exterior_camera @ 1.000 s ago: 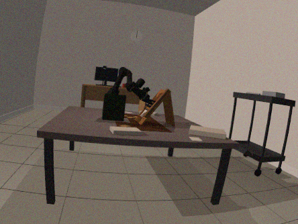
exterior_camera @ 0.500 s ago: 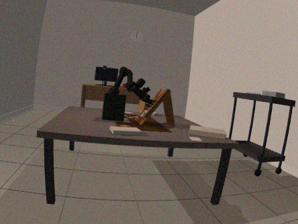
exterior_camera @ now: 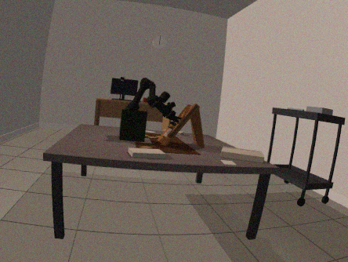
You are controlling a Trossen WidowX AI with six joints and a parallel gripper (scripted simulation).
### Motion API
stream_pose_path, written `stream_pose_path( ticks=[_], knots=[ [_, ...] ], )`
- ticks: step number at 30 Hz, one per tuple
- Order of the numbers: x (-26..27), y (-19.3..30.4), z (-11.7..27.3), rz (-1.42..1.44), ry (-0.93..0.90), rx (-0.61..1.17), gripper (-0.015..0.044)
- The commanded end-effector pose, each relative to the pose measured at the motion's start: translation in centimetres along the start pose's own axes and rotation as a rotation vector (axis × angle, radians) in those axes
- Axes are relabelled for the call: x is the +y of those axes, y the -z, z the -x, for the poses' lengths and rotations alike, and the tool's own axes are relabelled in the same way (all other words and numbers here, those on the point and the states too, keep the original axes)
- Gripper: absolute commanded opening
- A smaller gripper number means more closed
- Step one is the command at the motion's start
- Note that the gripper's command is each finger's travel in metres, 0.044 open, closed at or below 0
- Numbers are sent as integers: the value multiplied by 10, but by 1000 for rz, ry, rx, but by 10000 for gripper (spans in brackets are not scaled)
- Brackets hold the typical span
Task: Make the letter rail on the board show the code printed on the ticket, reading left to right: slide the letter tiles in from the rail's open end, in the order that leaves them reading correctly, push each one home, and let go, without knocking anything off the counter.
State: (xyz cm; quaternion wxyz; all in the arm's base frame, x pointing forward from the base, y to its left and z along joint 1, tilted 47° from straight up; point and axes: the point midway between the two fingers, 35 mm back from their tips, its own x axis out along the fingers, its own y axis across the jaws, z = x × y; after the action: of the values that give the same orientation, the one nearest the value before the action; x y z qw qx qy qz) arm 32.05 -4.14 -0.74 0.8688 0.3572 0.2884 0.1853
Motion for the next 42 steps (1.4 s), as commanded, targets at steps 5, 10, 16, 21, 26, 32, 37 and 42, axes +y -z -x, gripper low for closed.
stream_pose_path(
  ticks=[5,10,16,21,26,32,37,42],
  knots=[
    [-5,-1,0,6,-3,-1,0],
    [-7,-1,0,6,-3,-1,0],
    [-11,-1,0,6,-3,-2,0],
    [-13,-1,0,6,-3,-2,0],
    [-16,-1,0,7,-3,-2,0],
    [-20,-1,0,7,-3,-2,0],
    [-23,-1,0,7,-3,-2,0],
    [-26,-1,0,7,-3,-2,0]
  ],
)
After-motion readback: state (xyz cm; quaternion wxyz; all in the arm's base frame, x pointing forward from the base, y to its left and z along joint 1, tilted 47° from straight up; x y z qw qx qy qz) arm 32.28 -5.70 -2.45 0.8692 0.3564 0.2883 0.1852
